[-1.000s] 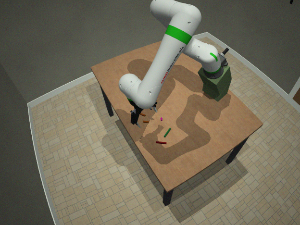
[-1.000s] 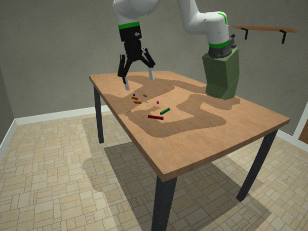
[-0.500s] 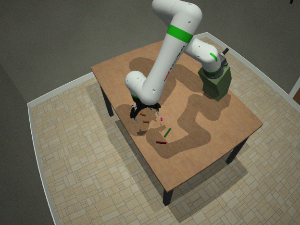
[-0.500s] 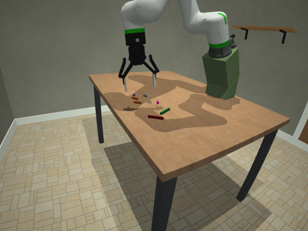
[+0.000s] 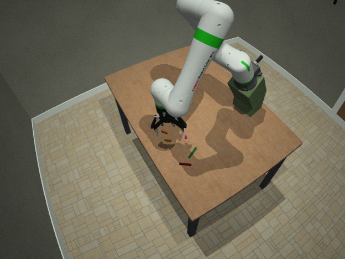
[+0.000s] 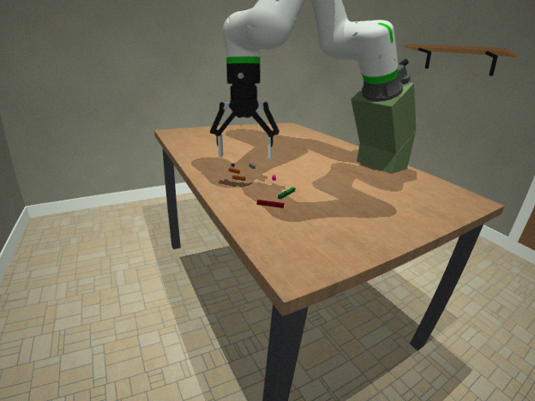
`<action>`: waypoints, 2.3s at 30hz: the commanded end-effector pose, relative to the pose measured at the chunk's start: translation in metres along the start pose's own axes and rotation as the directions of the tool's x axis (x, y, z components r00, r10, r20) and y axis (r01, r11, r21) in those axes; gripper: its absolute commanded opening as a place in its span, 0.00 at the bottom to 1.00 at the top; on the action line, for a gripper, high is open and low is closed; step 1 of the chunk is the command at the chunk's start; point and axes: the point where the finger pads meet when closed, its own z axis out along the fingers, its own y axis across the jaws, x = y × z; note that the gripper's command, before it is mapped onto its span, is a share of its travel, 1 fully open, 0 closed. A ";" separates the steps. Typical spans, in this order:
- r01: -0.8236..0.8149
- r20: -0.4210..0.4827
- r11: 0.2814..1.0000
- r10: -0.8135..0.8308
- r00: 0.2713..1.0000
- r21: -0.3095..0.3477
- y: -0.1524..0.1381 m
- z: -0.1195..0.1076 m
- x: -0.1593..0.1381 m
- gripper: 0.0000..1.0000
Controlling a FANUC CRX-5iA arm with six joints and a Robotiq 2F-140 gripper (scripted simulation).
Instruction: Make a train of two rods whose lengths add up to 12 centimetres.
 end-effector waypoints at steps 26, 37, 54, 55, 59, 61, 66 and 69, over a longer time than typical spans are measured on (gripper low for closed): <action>-0.199 0.022 0.979 0.199 0.980 0.052 0.000 0.007 0.014 1.00; -0.199 0.022 0.979 0.199 0.980 0.052 0.000 0.007 0.014 1.00; -0.199 0.022 0.979 0.199 0.980 0.052 0.000 0.007 0.014 1.00; -0.199 0.022 0.979 0.199 0.980 0.052 0.000 0.007 0.014 1.00; -0.199 0.022 0.979 0.199 0.980 0.052 0.000 0.007 0.014 1.00; -0.199 0.022 0.979 0.199 0.980 0.052 0.000 0.007 0.014 1.00; -0.199 0.022 0.979 0.199 0.980 0.052 0.000 0.007 0.014 1.00; -0.199 0.022 0.979 0.199 0.980 0.052 0.000 0.007 0.014 1.00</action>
